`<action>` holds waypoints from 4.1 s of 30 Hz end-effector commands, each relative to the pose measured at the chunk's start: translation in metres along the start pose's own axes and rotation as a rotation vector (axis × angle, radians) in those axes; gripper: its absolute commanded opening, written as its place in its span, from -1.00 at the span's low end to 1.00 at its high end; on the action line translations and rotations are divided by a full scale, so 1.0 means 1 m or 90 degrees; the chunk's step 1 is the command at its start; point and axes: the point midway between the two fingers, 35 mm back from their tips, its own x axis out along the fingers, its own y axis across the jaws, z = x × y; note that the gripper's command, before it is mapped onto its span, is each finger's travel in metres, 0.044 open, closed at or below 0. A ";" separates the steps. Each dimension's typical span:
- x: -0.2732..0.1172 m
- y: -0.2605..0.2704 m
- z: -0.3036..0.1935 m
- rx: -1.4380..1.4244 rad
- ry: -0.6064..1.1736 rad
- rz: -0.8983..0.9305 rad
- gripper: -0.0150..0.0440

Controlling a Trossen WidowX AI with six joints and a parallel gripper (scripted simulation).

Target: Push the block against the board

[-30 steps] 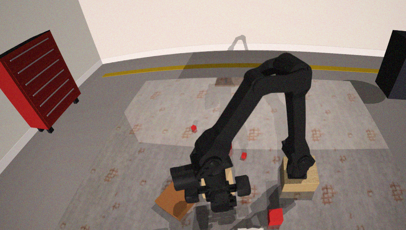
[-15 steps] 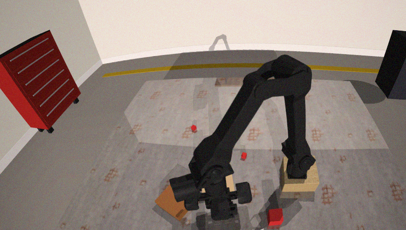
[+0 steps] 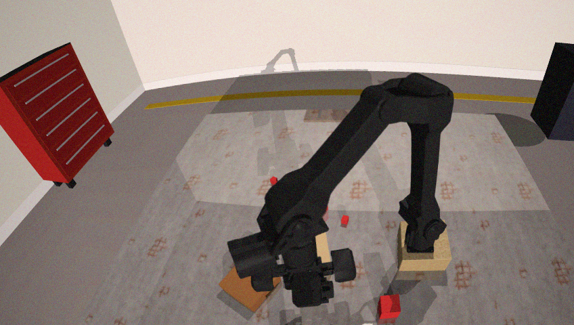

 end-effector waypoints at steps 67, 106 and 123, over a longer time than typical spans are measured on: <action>0.048 0.080 -0.182 0.999 0.025 -0.002 -0.49; 0.047 0.017 -0.182 0.999 0.023 -0.004 -0.49; 0.047 -0.011 -0.177 0.999 0.021 -0.005 -0.49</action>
